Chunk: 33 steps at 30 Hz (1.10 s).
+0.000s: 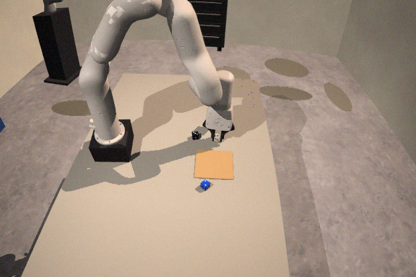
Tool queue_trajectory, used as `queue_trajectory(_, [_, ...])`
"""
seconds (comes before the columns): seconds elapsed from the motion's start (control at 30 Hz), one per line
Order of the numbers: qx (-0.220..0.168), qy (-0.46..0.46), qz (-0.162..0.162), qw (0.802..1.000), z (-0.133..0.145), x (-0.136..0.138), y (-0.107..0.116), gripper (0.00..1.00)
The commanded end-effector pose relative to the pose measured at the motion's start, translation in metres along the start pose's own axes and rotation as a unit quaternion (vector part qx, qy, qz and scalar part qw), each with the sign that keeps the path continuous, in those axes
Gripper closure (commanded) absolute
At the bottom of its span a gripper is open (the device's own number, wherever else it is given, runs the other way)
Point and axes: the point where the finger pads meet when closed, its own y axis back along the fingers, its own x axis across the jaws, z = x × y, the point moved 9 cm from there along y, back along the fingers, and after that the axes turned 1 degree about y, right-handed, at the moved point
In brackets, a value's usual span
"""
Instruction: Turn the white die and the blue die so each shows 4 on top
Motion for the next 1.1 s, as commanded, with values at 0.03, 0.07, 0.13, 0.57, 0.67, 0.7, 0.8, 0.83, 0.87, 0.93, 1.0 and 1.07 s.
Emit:
queue_trajectory(0.03, [0.001, 0.000, 0.002, 1.000, 0.000, 0.001, 0.001, 0.79])
queue_trajectory(0.07, [0.001, 0.000, 0.002, 1.000, 0.000, 0.001, 0.001, 0.79])
queue_trajectory(0.13, [0.001, 0.000, 0.002, 1.000, 0.000, 0.001, 0.001, 0.79])
queue_trajectory(0.57, [0.001, 0.000, 0.002, 1.000, 0.000, 0.001, 0.049, 0.79])
queue_trajectory(0.67, [0.001, 0.000, 0.002, 1.000, 0.000, 0.001, 0.072, 0.79])
queue_trajectory(0.7, [0.001, 0.000, 0.002, 1.000, 0.000, 0.001, 0.079, 0.79])
queue_trajectory(0.8, [0.001, 0.000, 0.002, 1.000, 0.000, 0.001, 0.094, 0.79])
queue_trajectory(0.83, [0.001, 0.000, 0.002, 1.000, 0.000, 0.001, 0.097, 0.79])
queue_trajectory(0.87, [0.001, 0.000, 0.002, 1.000, 0.000, 0.001, 0.099, 0.79])
queue_trajectory(0.93, [0.001, 0.000, 0.002, 1.000, 0.000, 0.001, 0.101, 0.79])
queue_trajectory(1.0, [0.001, 0.000, 0.002, 1.000, 0.000, 0.001, 0.101, 0.79])
queue_trajectory(1.07, [0.001, 0.000, 0.002, 1.000, 0.000, 0.001, 0.101, 0.79])
